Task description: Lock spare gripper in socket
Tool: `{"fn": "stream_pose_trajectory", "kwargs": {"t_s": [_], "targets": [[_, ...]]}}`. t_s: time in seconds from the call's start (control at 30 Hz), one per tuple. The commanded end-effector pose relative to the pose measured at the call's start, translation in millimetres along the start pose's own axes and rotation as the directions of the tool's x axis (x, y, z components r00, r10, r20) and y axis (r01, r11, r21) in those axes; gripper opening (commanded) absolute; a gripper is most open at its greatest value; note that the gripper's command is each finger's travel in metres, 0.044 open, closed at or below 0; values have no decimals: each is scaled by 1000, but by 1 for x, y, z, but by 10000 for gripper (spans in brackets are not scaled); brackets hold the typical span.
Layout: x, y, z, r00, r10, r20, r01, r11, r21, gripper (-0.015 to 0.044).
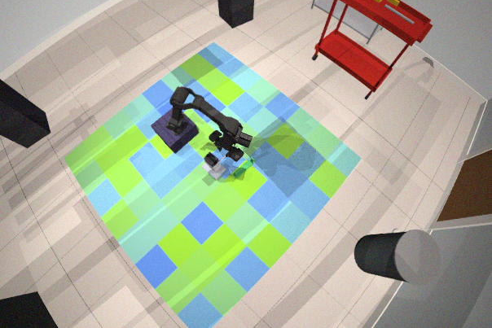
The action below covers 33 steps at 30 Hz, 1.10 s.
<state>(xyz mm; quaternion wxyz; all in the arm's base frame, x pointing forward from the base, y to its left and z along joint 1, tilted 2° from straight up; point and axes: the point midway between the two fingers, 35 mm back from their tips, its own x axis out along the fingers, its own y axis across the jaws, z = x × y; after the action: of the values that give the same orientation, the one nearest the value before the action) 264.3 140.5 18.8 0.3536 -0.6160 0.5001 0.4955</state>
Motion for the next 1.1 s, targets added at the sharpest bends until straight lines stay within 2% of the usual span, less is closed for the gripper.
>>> {"fn": "stream_pose_trajectory", "kwargs": {"t_s": [0.0, 0.6, 0.9, 1.07], "targets": [[-9, 0, 4, 1000, -1, 2, 1, 1000, 1, 200], [-41, 3, 15, 1000, 7, -12, -8, 1000, -9, 200], [-33, 3, 11, 1000, 8, -14, -9, 1000, -11, 436], [-33, 3, 11, 1000, 8, -14, -9, 1000, -11, 440]]}}
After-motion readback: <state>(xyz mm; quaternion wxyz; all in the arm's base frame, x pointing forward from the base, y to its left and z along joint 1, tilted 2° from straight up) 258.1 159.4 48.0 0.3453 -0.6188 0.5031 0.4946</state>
